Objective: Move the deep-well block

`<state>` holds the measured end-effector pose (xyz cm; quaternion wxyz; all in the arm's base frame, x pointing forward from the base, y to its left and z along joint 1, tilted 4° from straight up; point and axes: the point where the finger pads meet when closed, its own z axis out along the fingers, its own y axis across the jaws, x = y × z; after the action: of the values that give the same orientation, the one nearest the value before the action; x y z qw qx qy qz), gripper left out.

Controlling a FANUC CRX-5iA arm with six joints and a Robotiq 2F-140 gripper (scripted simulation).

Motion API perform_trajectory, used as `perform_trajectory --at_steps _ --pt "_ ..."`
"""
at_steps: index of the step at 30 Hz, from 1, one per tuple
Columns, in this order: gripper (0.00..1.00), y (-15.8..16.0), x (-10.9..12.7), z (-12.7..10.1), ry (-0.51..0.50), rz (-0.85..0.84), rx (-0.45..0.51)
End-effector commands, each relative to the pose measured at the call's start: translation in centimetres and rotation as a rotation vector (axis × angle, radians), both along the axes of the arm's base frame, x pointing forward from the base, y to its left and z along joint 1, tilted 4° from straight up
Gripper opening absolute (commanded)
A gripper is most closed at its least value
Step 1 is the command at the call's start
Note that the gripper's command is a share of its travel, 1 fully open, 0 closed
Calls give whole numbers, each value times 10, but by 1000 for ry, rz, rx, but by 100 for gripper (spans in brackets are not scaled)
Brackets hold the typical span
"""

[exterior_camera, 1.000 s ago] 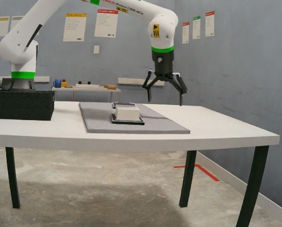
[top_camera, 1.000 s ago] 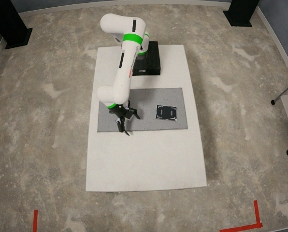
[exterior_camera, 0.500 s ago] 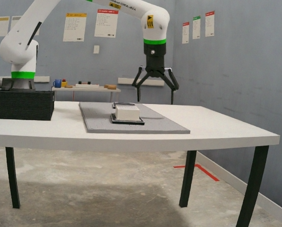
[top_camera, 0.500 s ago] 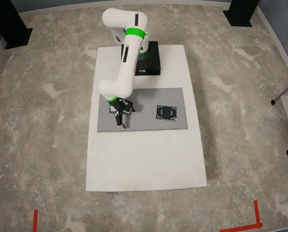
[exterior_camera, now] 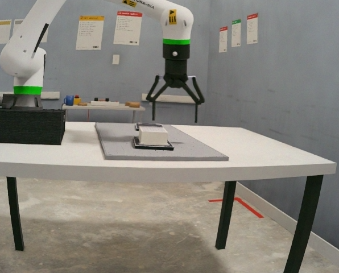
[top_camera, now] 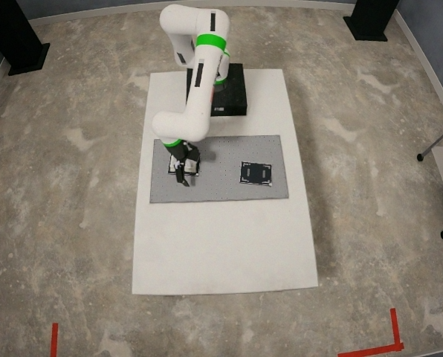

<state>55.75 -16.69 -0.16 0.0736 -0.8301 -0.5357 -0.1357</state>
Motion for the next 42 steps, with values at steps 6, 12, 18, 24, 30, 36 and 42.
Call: perform_trajectory --at_steps 6,12,18,24,30,36,42 --pt "100 -14 -31 4 27 84 -83" --pt "100 -26 -55 8 50 151 -144" --pt "100 -35 -73 12 73 220 -204" --pt "100 -43 -88 16 80 241 -220" --pt "100 -43 -88 16 80 241 -220" --pt "100 -43 -88 16 80 241 -220" --pt "100 -42 -88 6 80 241 -220"
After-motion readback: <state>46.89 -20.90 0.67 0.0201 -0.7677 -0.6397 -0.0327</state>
